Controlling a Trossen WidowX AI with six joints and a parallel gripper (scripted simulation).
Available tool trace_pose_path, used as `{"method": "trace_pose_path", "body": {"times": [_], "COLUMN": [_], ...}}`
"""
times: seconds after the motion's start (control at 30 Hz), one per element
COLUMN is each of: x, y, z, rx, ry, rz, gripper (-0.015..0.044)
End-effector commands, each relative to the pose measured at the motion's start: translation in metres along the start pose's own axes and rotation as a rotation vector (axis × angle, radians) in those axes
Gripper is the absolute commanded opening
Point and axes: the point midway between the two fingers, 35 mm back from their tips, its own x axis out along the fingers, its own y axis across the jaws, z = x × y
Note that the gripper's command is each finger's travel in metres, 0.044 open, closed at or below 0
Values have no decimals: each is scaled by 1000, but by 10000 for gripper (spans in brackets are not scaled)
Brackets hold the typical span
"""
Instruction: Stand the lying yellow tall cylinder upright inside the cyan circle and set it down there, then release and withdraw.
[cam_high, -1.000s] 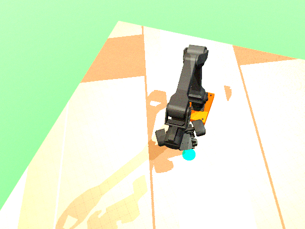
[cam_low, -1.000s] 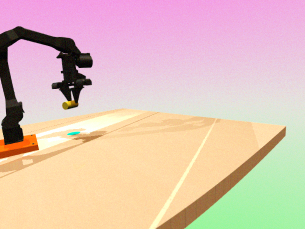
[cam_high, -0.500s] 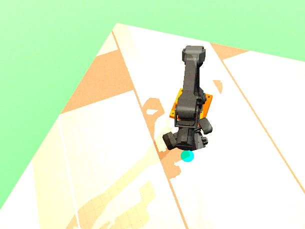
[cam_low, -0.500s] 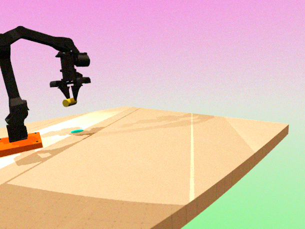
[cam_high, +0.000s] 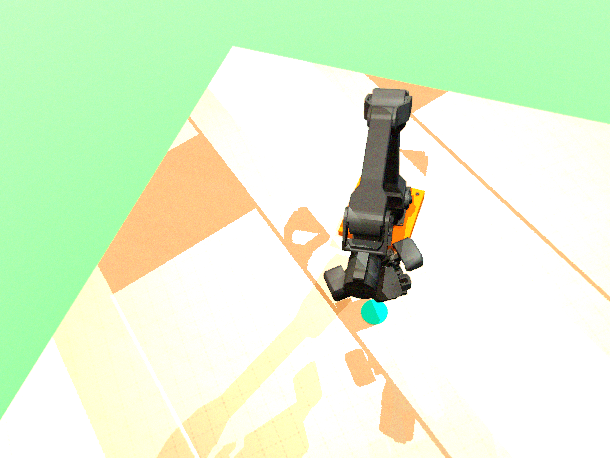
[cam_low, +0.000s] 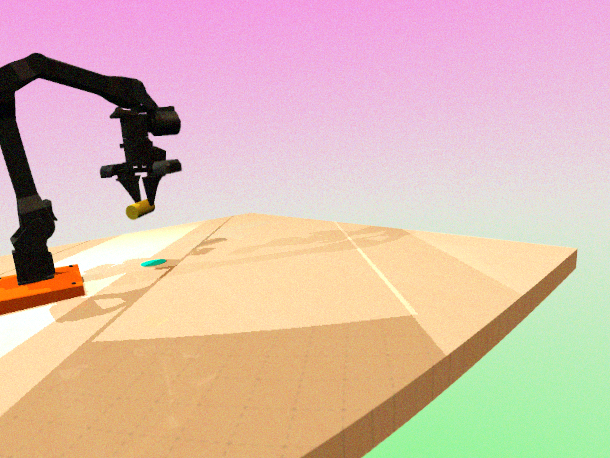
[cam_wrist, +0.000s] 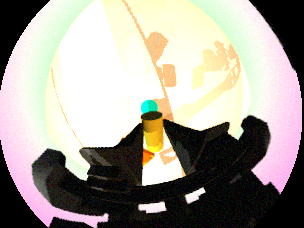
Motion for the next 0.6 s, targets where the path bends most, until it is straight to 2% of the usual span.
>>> {"method": "trace_pose_path", "body": {"times": [0.0,0.57], "x": [2,11], "y": [0,-3], "z": [1,3], "rx": [7,50], "ry": [-34,-154], "rz": [14,59], "gripper": [105,105]}}
